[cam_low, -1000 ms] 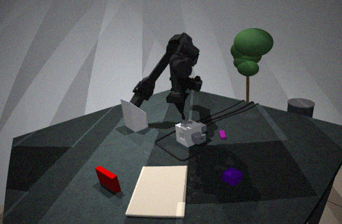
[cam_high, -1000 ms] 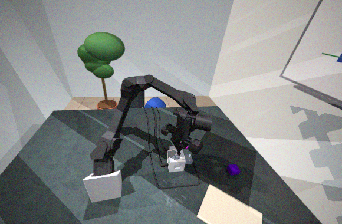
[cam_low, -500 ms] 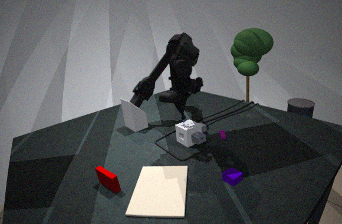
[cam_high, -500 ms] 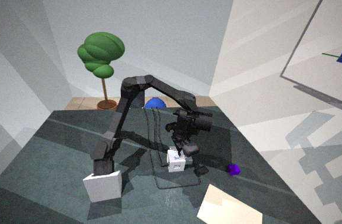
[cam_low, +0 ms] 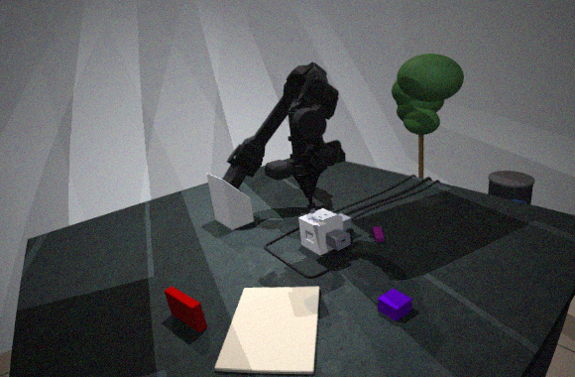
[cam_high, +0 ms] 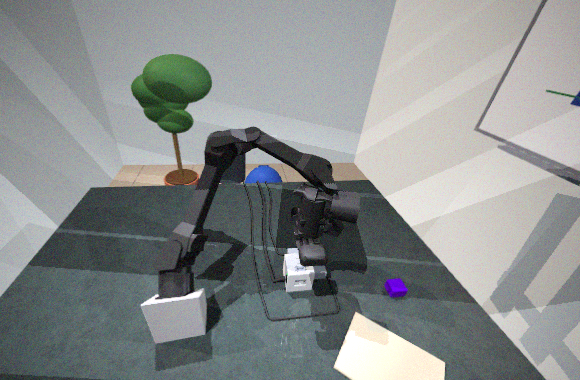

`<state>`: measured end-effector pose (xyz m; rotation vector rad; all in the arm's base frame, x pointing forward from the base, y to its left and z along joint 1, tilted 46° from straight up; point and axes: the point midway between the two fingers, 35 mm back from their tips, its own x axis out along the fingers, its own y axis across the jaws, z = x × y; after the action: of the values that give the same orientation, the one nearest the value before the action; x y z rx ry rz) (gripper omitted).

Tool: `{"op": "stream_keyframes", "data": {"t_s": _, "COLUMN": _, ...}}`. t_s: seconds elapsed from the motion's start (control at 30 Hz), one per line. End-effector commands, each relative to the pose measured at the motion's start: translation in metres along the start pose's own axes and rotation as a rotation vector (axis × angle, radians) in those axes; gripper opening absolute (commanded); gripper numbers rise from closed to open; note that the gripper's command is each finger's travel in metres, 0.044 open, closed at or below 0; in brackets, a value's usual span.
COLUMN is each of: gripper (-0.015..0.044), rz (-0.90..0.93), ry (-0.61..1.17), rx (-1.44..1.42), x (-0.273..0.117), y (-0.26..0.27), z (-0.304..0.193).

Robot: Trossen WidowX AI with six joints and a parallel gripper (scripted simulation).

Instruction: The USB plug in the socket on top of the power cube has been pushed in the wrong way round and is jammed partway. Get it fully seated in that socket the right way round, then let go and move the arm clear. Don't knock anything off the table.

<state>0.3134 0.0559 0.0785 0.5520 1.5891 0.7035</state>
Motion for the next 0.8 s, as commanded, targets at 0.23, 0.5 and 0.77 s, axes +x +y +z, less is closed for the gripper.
{"op": "stream_keyframes", "data": {"t_s": 0.23, "gripper": 0.0000, "rz": -0.001, "ry": 0.000, "rx": 0.283, "x": 0.0002, "y": -0.0001, "z": 0.0000}}
{"op": "stream_keyframes", "data": {"t_s": 0.5, "gripper": 0.0000, "rz": -0.001, "ry": 0.000, "rx": 0.492, "x": 0.0002, "y": -0.0001, "z": 0.0000}}
{"op": "stream_keyframes", "data": {"t_s": 0.77, "gripper": 0.0000, "rz": -0.001, "ry": 0.000, "rx": 0.702, "x": 0.0002, "y": -0.0001, "z": 0.0000}}
